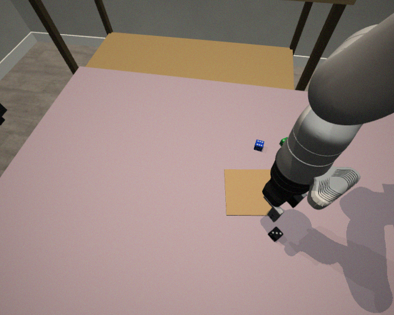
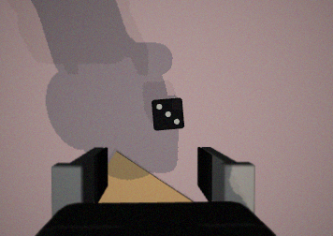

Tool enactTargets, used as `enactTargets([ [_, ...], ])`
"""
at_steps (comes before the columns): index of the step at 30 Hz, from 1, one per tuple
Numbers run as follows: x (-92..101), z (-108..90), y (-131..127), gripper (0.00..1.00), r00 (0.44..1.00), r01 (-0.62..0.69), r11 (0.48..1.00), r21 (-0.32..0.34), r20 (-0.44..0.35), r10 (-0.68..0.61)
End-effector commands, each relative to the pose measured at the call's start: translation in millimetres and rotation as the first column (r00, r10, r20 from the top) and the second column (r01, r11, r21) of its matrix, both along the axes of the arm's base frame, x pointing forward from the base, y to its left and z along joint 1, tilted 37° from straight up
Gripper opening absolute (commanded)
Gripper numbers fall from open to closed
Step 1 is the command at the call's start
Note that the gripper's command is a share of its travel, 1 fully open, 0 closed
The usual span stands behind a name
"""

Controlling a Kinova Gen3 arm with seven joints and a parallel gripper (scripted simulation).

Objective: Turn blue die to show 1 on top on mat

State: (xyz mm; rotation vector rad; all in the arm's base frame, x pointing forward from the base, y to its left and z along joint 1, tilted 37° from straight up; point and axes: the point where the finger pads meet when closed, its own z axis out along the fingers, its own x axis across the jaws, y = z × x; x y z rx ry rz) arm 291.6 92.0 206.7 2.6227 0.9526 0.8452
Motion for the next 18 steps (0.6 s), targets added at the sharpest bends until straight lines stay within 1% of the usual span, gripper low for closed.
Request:
enactTargets([
  [1,0.0,6.4,2.0,1.0,1.0,-0.01,1.0,-0.018,0.02,0.011],
  [18,-14.9,26.1,2.6,1.0,1.0,-0.01,1.0,-0.018,0.02,0.011],
])
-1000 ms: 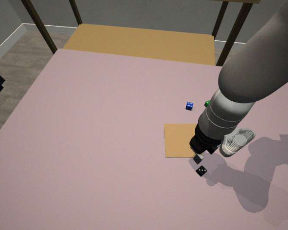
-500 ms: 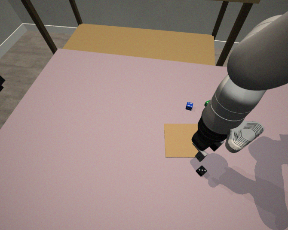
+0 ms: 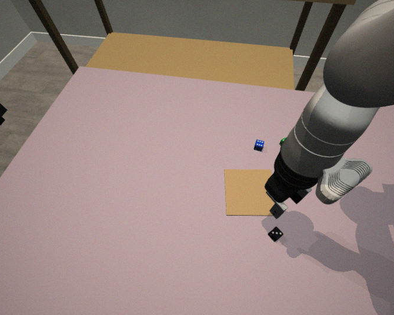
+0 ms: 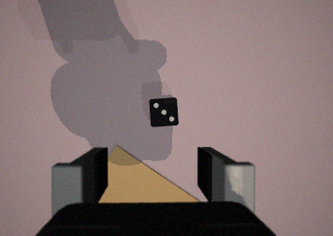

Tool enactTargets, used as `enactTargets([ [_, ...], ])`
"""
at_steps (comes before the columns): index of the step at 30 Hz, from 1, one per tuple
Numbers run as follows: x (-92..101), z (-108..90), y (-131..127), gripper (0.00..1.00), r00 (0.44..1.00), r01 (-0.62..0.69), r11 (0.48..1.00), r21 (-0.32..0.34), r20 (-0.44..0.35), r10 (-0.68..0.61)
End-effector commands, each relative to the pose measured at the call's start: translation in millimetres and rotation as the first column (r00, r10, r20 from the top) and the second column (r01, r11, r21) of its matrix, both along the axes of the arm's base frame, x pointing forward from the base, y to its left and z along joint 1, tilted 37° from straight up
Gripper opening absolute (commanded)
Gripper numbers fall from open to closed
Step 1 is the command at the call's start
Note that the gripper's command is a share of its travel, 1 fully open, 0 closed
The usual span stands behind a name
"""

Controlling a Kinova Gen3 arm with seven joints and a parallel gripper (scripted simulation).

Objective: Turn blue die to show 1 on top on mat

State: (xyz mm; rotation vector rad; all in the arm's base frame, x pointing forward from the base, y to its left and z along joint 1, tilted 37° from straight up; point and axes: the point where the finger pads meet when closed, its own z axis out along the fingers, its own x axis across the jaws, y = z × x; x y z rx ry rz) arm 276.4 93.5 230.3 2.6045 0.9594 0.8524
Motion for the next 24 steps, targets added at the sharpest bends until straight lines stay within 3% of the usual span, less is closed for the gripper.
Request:
enactTargets([
  [1,0.3,2.5,1.2,1.0,1.0,-0.005,1.0,-0.007,0.009,0.005],
  [24,-4.0,8.2,1.3,1.0,1.0,-0.005,1.0,-0.007,0.009,0.005],
])
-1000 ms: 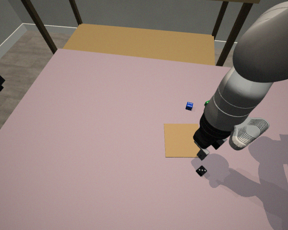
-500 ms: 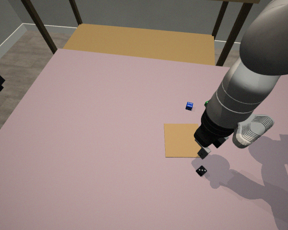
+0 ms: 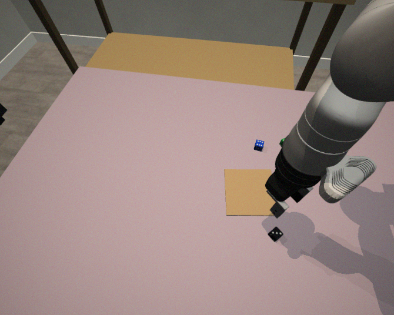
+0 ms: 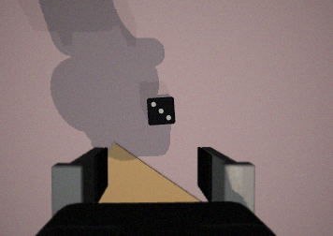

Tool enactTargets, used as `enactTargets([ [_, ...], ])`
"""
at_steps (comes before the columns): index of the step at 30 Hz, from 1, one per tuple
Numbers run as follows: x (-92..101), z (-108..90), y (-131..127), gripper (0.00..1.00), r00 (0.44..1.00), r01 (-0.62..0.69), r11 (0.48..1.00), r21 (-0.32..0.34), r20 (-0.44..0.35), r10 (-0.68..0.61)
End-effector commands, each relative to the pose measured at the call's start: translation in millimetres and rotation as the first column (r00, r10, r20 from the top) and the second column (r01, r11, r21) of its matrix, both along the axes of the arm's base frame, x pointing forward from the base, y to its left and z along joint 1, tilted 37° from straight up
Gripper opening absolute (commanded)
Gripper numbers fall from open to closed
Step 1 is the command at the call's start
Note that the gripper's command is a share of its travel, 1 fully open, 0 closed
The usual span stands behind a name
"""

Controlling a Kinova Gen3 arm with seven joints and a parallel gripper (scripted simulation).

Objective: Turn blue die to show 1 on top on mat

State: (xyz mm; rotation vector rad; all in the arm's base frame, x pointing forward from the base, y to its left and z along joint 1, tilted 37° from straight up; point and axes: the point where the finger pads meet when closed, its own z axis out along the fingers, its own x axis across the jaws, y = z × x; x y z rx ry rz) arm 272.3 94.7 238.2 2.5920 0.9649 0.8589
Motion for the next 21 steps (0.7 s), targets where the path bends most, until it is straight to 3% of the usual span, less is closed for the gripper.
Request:
enactTargets([
  [1,0.1,0.3,0.1,1.0,1.0,0.0,1.0,0.0,0.001,0.0],
  [12,3.6,4.1,-5.1,1.0,1.0,0.021,0.999,0.026,0.002,-0.021],
  [21,25.0,24.8,-51.0,1.0,0.983,0.181,0.963,0.198,-0.007,-0.183],
])
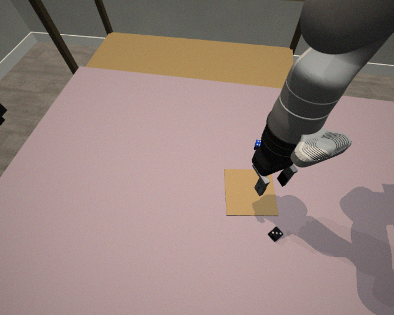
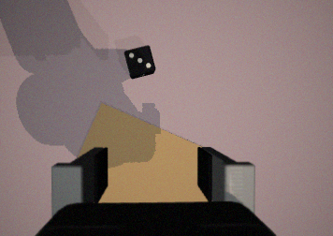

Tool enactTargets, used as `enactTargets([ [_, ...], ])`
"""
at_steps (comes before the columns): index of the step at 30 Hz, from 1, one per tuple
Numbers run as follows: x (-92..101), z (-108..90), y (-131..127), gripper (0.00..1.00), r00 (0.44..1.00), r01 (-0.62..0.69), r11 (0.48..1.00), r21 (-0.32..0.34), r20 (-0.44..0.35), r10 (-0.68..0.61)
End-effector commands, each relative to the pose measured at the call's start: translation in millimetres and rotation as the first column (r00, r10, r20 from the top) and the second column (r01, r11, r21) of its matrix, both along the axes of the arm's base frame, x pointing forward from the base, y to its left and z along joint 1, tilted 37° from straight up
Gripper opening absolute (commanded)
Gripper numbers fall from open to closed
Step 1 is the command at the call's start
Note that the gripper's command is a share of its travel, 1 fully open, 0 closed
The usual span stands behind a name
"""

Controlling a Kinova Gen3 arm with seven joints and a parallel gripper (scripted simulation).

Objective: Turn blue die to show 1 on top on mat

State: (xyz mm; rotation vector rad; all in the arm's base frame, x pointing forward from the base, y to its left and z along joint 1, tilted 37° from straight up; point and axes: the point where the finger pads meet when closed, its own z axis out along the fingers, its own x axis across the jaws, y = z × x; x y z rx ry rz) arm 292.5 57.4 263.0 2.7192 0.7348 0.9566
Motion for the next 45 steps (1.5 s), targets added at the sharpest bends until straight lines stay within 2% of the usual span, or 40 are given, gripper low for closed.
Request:
enactTargets([
  [1,7.5,2.3,-22.5,1.0,0.997,0.075,0.994,0.085,-0.018,-0.074],
  [5,16.1,7.9,-64.3,1.0,0.98,0.197,0.962,0.189,-0.03,-0.195],
  [7,16.1,7.9,-64.3,1.0,0.98,0.197,0.962,0.189,-0.03,-0.195],
  [13,16.7,4.3,-132.7,1.0,0.924,0.378,0.872,0.31,-0.074,-0.374],
  [17,10.5,-2.7,-169.6,1.0,0.88,0.468,0.809,0.356,-0.106,-0.463],
  [21,4.1,-8.6,-192.6,1.0,0.847,0.523,0.764,0.378,-0.128,-0.516],
  [28,0.8,-11.5,-202.3,1.0,0.831,0.546,0.743,0.386,-0.138,-0.539],
  [45,0.7,-11.6,-202.6,1.0,0.831,0.547,0.743,0.386,-0.139,-0.539],
])
